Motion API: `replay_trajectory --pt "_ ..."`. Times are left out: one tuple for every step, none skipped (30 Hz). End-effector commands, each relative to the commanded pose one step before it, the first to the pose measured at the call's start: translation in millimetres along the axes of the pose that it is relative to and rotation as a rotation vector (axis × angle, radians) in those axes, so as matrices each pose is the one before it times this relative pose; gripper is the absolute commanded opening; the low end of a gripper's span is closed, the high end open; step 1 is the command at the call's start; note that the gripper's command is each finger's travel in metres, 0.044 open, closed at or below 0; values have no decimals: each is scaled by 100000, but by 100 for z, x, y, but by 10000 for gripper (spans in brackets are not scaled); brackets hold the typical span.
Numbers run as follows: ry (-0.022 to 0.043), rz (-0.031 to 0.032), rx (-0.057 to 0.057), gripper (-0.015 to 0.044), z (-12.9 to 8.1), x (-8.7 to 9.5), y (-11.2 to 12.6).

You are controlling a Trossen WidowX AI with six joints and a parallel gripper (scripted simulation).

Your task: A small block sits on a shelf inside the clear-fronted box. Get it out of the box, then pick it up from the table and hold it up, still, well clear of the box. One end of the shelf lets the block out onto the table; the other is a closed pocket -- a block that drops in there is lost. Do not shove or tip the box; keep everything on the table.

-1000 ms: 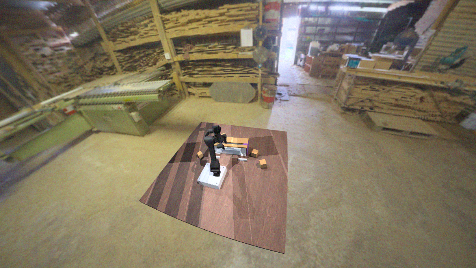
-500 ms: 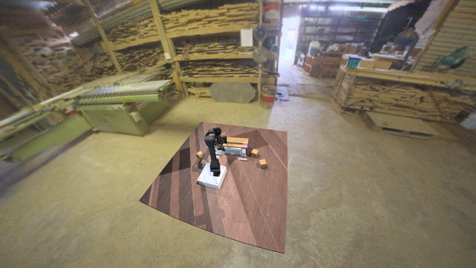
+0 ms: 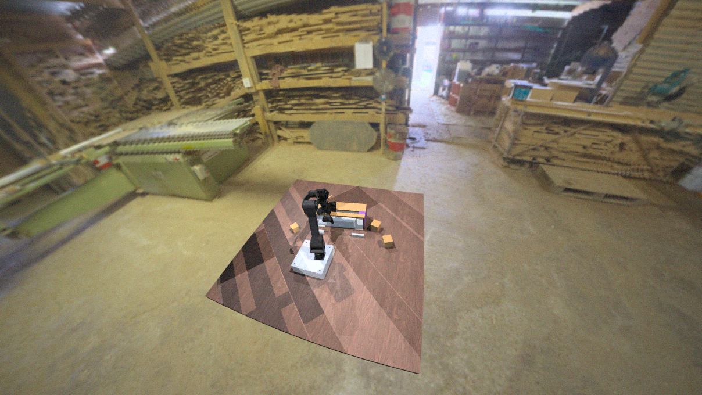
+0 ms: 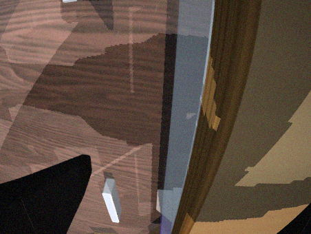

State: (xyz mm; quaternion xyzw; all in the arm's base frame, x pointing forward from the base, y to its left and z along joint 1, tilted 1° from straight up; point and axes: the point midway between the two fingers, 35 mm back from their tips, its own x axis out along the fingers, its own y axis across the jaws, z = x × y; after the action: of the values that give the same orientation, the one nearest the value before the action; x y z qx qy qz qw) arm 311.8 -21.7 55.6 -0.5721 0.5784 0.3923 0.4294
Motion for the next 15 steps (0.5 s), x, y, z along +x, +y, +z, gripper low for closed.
replay_trajectory --pt "163 -164 -404 400 -963 308 28" --pt "19 0 -1 400 -228 80 0" --pt "19 0 0 400 -221 78 0" --pt "18 0 0 400 -213 75 0" --pt "18 0 0 400 -210 73 0" --pt "18 0 0 400 -210 73 0" --pt "18 0 0 400 -211 74 0" --pt "18 0 0 400 -212 74 0" --pt "18 0 0 400 -212 74 0" --pt "18 0 0 400 -211 74 0" --pt "18 0 0 400 -211 74 0" --pt "18 0 0 400 -211 74 0" --pt "18 0 0 400 -213 74 0" --pt "18 0 0 400 -214 75 0" --pt "18 0 0 400 -214 75 0"
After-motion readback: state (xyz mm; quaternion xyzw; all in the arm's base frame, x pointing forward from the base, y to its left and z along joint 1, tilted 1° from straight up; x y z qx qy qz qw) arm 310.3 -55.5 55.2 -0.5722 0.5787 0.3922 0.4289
